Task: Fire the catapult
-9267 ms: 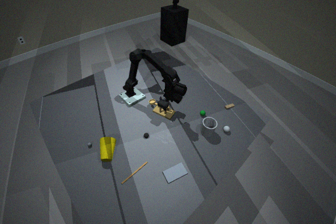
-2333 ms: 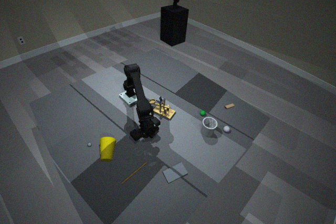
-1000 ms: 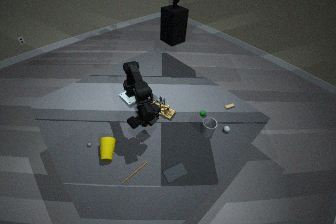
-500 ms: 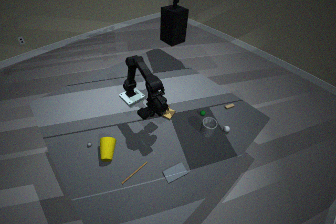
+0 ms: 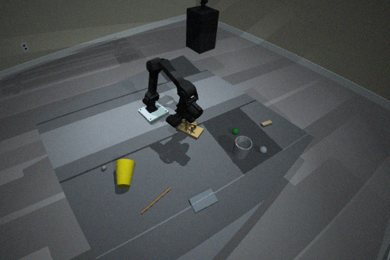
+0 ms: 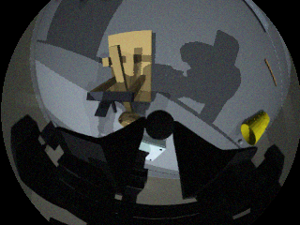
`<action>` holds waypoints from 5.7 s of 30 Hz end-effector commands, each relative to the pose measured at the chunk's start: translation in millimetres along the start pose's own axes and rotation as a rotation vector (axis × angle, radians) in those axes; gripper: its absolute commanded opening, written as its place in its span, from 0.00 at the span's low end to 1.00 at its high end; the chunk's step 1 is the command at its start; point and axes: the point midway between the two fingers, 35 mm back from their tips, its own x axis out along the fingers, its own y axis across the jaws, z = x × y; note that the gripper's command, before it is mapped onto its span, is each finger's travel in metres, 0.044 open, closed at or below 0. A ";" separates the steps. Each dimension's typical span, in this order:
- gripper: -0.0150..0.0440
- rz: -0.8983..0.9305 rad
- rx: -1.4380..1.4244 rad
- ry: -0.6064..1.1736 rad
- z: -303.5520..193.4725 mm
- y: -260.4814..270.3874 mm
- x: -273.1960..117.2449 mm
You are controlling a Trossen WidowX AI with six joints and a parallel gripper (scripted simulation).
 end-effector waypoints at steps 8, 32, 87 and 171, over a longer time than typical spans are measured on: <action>0.25 -0.027 -0.067 0.095 -43.8 44.1 22.4; 0.25 -0.041 -0.090 0.126 -53.3 54.6 54.4; 1.00 0.007 0.016 -0.881 169.2 81.7 -184.9; 0.25 -0.395 -0.643 -0.381 73.0 158.6 -63.2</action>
